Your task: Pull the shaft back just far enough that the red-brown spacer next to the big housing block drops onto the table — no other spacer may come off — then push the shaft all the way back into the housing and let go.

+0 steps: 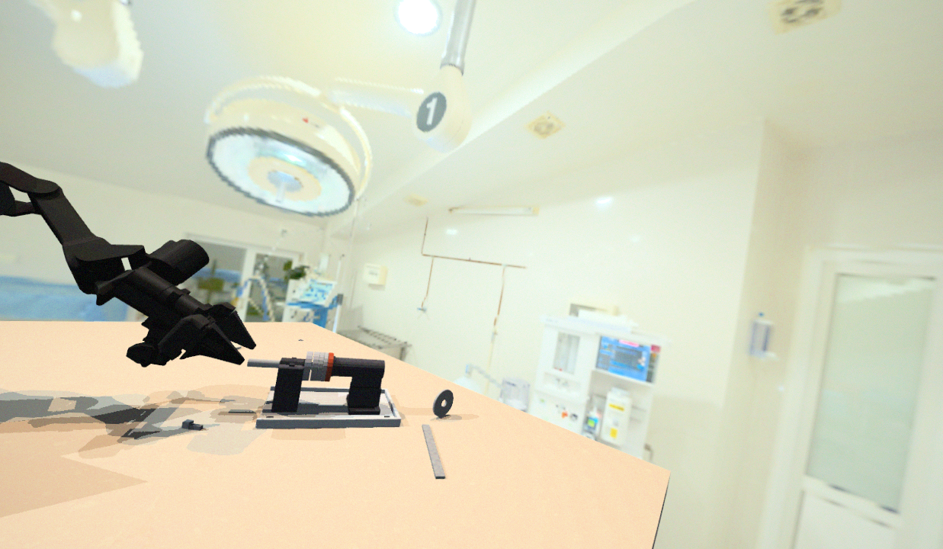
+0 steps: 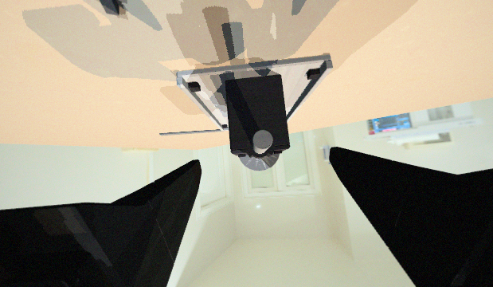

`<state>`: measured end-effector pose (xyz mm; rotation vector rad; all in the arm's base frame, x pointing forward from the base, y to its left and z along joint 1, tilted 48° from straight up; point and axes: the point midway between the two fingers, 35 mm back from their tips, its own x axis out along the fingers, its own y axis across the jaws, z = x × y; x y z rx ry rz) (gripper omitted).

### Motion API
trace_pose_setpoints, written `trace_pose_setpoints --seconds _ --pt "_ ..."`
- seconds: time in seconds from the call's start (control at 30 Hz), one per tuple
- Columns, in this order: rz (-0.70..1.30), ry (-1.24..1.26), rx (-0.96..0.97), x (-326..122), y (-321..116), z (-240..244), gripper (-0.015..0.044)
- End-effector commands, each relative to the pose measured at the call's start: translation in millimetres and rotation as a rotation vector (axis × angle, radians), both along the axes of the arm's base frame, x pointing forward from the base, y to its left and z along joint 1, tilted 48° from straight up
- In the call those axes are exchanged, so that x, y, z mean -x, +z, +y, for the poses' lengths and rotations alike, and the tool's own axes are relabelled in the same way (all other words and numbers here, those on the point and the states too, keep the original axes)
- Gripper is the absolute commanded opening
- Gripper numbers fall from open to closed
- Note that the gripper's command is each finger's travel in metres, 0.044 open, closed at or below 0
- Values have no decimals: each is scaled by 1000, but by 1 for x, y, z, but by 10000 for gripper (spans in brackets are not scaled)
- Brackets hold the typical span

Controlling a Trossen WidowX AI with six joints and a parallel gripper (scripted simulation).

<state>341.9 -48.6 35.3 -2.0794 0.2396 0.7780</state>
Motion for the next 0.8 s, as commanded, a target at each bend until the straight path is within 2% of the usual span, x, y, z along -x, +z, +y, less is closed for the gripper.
trace_pose_setpoints --seconds 0.0,0.77 --pt "1 7 -2 7 2 3 440" --pt "1 7 -2 5 0 4 440"
